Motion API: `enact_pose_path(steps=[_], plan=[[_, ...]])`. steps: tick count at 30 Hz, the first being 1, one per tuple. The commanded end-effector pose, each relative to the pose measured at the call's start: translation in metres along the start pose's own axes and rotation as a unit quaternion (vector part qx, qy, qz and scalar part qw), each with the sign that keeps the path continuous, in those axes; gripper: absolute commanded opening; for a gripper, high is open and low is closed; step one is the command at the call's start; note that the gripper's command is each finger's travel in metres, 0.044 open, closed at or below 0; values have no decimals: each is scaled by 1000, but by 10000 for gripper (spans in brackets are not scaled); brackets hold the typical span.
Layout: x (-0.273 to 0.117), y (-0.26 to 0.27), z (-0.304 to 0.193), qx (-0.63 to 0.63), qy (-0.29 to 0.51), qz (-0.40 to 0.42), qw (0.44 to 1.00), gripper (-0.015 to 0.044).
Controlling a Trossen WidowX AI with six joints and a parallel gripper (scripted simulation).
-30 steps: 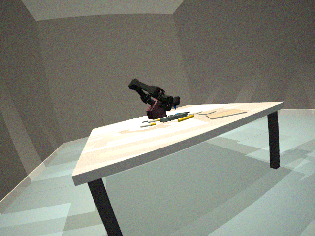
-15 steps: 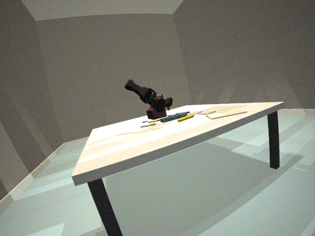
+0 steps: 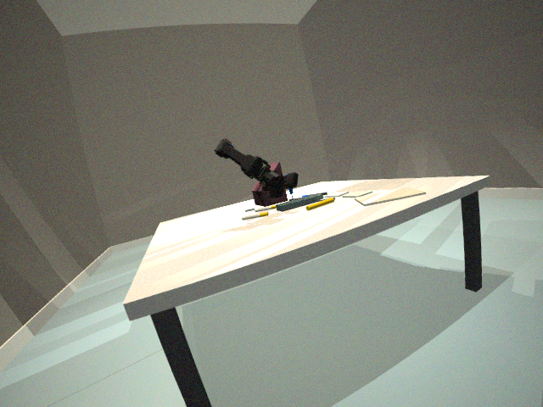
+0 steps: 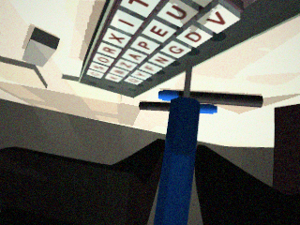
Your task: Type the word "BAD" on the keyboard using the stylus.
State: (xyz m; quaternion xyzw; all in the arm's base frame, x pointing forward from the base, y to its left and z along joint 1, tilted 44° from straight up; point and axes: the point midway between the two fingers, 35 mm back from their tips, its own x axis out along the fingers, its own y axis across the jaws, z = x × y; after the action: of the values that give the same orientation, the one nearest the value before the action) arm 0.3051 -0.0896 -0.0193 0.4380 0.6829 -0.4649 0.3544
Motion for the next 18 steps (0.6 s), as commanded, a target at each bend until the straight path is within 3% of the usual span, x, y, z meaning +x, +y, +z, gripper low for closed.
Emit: enact_pose_path(steps=[1,18], plan=[[3,-1,1,-3,-1,-4,1000,81],[3,-1,3,-3,-1,-4,1000,81]])
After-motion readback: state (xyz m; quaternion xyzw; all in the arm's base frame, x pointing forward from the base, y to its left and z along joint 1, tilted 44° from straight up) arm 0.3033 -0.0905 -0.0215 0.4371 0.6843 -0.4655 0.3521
